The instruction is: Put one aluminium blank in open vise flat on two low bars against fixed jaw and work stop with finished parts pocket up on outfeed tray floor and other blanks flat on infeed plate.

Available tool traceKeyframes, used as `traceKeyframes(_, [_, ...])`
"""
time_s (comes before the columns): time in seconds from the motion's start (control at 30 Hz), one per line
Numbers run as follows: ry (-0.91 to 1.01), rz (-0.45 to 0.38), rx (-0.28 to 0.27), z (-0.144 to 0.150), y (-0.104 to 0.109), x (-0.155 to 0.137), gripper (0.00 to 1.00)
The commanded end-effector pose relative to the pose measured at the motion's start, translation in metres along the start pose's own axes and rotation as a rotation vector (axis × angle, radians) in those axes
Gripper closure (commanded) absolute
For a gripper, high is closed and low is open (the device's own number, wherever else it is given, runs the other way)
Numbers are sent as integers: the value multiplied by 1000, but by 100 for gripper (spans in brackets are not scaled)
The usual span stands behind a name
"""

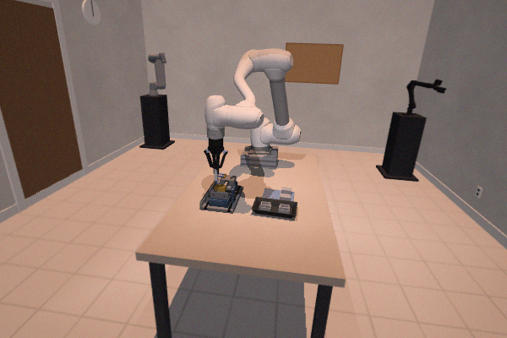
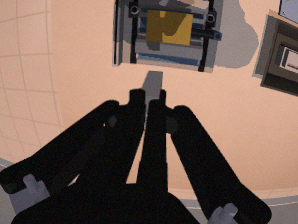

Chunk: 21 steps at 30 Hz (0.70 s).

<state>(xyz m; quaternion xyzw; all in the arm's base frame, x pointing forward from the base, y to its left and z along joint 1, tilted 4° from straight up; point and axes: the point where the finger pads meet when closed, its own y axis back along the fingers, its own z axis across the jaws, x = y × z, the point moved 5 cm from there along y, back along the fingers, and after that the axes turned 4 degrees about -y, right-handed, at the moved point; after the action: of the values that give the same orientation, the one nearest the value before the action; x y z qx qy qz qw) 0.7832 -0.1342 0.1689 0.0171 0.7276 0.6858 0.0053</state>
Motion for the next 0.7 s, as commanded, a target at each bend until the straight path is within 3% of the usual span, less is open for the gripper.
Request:
traceKeyframes(0.0, [124,0,0,1,0,4,100])
traceKeyframes(0.13, [305,0,0,1,0,11,100])
traceKeyframes(0.2, [305,0,0,1,0,11,100])
traceKeyframes(0.27, [455,0,0,2,0,17,100])
traceKeyframes(0.67, [940,0,0,4,0,34,100])
